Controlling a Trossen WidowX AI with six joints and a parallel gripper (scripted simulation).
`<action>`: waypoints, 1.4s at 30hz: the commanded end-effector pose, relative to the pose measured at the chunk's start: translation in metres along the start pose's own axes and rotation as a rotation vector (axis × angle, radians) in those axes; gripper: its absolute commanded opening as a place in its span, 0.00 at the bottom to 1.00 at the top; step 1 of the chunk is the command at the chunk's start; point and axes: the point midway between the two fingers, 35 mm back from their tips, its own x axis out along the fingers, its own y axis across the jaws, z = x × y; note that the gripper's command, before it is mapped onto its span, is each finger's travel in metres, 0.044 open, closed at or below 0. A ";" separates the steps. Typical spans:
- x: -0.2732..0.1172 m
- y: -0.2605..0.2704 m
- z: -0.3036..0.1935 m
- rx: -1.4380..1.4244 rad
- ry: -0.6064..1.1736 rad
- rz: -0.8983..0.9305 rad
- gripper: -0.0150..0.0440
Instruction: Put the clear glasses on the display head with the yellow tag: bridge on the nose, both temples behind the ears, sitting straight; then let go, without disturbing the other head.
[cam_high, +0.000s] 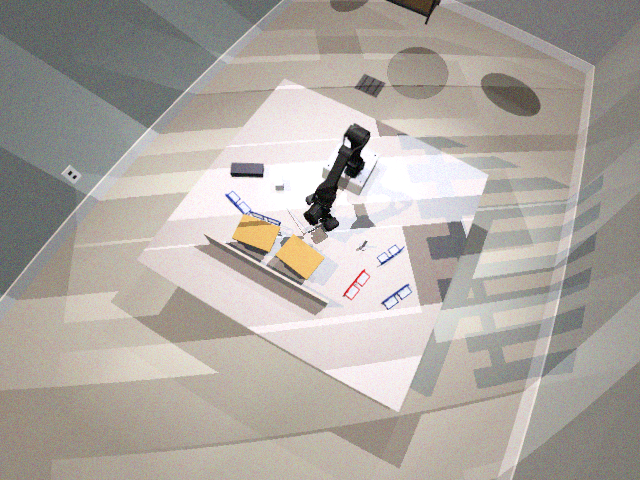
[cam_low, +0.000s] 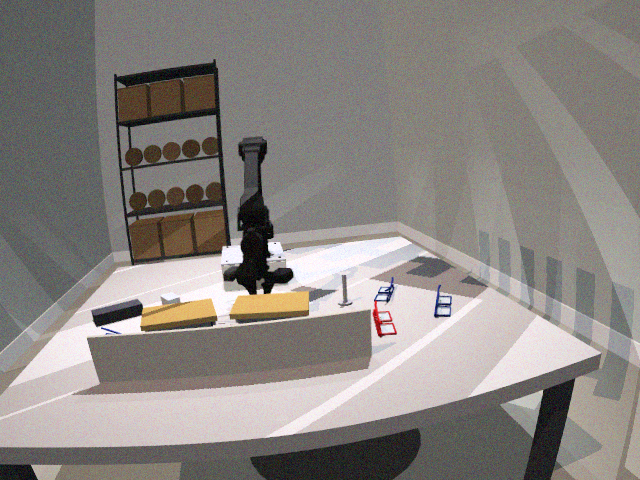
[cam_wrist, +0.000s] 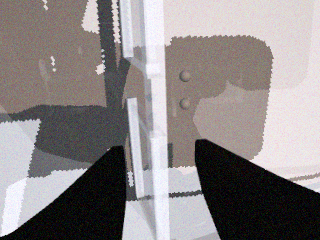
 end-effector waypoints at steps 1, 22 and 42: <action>0.006 -0.001 -0.004 0.002 0.010 0.001 0.49; 0.004 -0.001 -0.001 0.000 0.003 -0.001 0.29; -0.072 -0.001 0.000 0.002 0.008 0.001 0.25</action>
